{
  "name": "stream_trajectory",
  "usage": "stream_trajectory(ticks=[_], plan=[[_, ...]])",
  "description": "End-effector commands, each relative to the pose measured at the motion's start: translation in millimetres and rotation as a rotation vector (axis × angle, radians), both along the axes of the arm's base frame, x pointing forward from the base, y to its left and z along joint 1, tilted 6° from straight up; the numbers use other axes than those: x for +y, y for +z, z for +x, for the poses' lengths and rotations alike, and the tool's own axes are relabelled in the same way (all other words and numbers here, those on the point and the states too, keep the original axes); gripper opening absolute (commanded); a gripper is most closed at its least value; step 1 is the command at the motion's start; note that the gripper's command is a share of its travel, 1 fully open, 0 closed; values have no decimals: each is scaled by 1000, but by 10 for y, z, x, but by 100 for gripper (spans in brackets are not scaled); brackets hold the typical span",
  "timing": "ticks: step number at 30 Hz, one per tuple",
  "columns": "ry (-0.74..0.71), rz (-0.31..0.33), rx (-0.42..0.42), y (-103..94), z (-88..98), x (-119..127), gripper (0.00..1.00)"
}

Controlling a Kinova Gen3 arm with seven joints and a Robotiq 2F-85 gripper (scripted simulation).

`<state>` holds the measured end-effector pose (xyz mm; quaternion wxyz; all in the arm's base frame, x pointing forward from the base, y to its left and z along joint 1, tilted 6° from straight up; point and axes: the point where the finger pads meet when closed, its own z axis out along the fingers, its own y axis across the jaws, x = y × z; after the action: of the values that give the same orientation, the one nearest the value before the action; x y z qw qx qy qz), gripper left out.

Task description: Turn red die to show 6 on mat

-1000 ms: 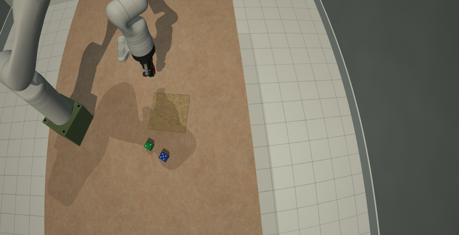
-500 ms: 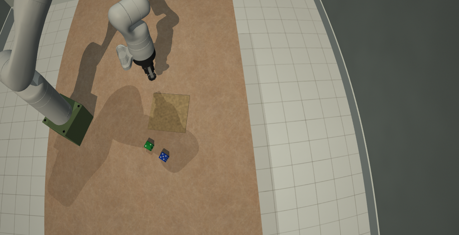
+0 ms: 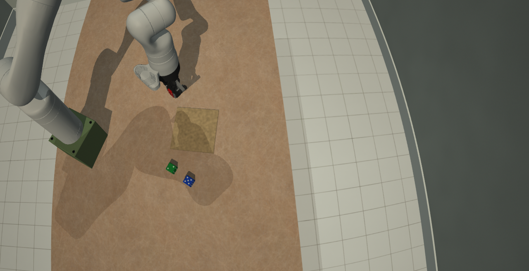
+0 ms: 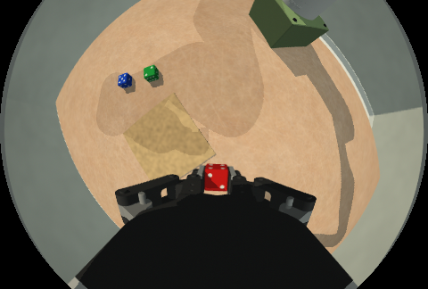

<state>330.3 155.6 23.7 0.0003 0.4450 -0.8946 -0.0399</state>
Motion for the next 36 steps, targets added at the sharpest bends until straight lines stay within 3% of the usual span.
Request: stream_trajectory(ticks=[1,5,20,22,36], plan=[[53,8,-4,4,34,-60,21],[120,10,-6,-2,41,-88,21],[660,35,-34,-32,109,-295,21],[660,35,-34,-32,109,-295,21],[1181,59,-81,-33,208,-468,21]])
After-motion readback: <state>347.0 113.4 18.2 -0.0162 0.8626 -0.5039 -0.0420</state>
